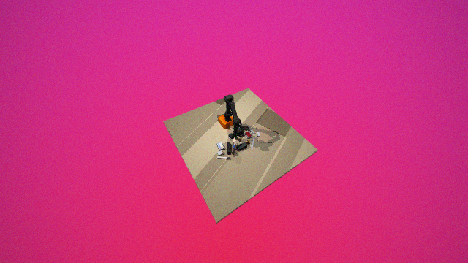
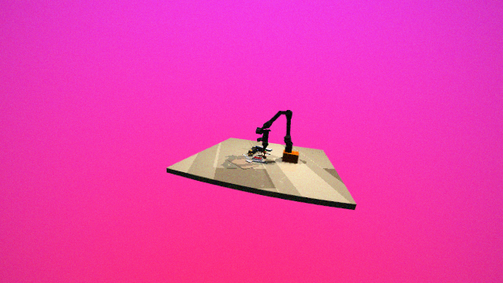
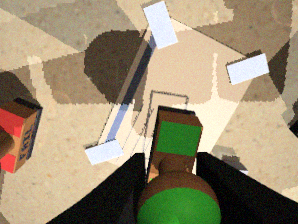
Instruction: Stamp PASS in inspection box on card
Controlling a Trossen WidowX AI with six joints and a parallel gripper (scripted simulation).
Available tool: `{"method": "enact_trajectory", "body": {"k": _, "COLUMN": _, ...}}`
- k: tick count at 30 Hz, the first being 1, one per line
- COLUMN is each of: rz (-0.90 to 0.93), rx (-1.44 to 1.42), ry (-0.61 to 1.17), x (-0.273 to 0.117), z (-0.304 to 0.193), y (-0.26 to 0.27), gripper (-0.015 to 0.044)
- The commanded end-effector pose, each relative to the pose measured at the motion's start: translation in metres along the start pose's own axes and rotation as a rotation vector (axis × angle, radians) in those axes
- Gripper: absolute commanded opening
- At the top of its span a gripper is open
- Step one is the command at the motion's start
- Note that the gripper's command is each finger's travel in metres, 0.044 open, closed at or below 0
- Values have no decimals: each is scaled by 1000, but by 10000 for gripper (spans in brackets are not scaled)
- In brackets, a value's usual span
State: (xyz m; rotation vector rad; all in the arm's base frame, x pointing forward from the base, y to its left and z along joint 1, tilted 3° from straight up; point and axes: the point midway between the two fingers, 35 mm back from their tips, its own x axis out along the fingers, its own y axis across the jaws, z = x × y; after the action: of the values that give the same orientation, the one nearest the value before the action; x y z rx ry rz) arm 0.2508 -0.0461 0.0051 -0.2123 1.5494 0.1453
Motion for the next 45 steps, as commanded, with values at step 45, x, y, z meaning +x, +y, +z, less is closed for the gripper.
{"method": "enact_trajectory", "body": {"k": 45, "rz": 2, "rx": -5, "ry": 0, "x": 27, "z": -4, "y": 1, "gripper": 0}}
